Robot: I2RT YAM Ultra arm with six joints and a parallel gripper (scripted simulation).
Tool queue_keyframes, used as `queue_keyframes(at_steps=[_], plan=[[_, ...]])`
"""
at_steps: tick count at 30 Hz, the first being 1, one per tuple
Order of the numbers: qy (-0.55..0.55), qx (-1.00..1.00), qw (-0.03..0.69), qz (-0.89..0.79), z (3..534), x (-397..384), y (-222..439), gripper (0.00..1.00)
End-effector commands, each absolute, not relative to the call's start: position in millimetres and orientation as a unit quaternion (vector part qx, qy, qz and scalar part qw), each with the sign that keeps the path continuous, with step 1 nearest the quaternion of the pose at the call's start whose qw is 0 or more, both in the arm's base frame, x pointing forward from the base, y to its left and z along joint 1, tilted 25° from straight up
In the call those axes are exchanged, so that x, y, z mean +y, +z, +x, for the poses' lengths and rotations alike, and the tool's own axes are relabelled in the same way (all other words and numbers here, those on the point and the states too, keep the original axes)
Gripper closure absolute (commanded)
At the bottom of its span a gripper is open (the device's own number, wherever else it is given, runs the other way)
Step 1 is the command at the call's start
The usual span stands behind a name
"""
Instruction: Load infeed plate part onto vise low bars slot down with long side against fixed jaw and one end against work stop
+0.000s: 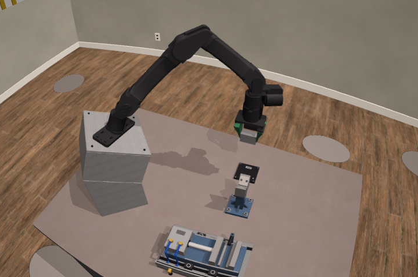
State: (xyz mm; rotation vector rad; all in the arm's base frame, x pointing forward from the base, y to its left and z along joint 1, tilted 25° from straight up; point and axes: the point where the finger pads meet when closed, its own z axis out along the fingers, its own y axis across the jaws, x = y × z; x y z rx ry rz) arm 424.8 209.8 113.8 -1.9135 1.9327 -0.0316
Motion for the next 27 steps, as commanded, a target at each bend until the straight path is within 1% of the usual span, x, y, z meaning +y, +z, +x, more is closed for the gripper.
queue_keyframes(at_steps=[1, 27], plan=[[-0.017, 0.69, 0.237, -0.684, 430.0, 207.3, 147.1, 1.0], [-0.017, 0.691, 0.237, -0.683, 428.0, 205.8, 151.8, 1.0]])
